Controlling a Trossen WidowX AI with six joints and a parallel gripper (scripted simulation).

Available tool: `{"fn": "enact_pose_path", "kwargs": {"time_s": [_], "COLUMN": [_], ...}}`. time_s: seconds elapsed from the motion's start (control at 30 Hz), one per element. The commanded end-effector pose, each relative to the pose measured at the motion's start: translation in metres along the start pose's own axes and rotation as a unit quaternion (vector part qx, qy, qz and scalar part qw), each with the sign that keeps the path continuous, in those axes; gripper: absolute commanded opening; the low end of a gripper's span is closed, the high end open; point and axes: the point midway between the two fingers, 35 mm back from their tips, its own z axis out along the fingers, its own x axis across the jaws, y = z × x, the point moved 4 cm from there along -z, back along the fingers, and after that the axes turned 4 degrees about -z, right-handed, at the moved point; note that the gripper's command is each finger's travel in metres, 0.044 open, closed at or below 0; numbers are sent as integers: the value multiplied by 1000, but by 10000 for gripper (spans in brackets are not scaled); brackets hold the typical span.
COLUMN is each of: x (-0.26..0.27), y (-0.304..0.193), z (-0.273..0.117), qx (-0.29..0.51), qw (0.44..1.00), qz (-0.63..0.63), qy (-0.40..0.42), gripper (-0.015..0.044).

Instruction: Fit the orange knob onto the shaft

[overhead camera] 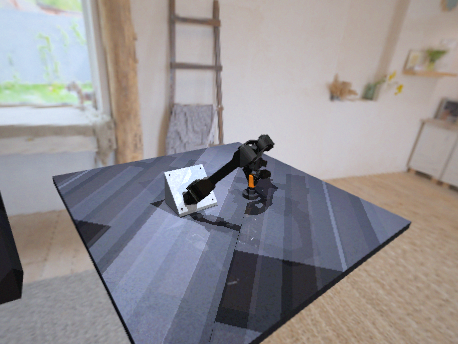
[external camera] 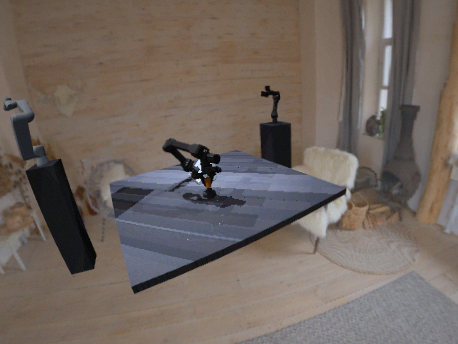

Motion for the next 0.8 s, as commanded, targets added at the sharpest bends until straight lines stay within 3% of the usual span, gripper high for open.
{"fn": "enact_pose_path", "kwargs": {"time_s": [0.0,0.2,0.77], "x": [1,4,1], "y": [0,-2,1], "z": [-3,-3,-3], "qx": [-3,-3,-3], "qw": [1000,995,995], "qz": [-10,-102,-102], "qy": [1,0,0], "gripper": [0,0,0]}}
